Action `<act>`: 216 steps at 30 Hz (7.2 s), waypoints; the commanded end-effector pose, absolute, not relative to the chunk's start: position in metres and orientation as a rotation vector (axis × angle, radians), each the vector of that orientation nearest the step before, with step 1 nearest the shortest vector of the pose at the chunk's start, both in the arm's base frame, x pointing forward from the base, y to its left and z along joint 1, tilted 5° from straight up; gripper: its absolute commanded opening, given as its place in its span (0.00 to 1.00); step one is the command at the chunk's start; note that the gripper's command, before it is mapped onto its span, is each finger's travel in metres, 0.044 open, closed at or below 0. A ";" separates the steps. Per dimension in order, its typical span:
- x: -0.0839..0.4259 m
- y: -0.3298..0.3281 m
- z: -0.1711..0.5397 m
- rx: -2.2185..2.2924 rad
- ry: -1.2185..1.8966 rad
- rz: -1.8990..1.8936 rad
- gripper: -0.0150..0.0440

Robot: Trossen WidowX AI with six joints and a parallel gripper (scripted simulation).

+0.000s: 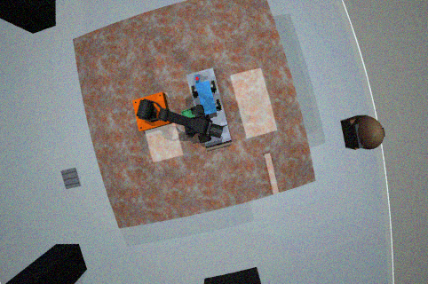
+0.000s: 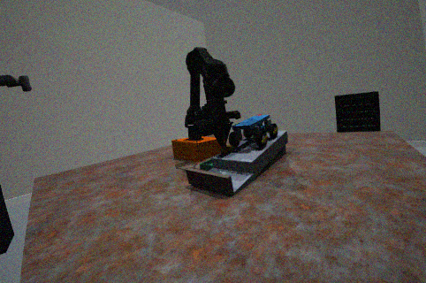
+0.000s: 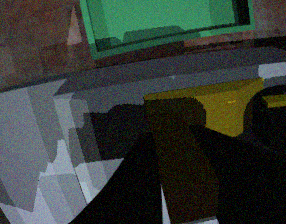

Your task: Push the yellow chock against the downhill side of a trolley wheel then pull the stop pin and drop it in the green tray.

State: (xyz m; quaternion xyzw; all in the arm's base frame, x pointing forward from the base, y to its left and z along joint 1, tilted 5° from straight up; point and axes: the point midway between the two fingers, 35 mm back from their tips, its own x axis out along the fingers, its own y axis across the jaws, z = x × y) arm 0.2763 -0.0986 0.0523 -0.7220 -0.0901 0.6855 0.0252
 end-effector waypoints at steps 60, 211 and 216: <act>0.304 0.021 0.154 -2.650 -1.770 2.010 0.58; 0.287 0.117 0.153 -2.566 -2.678 1.609 0.25; 0.287 0.117 0.156 -2.566 -2.678 1.609 0.25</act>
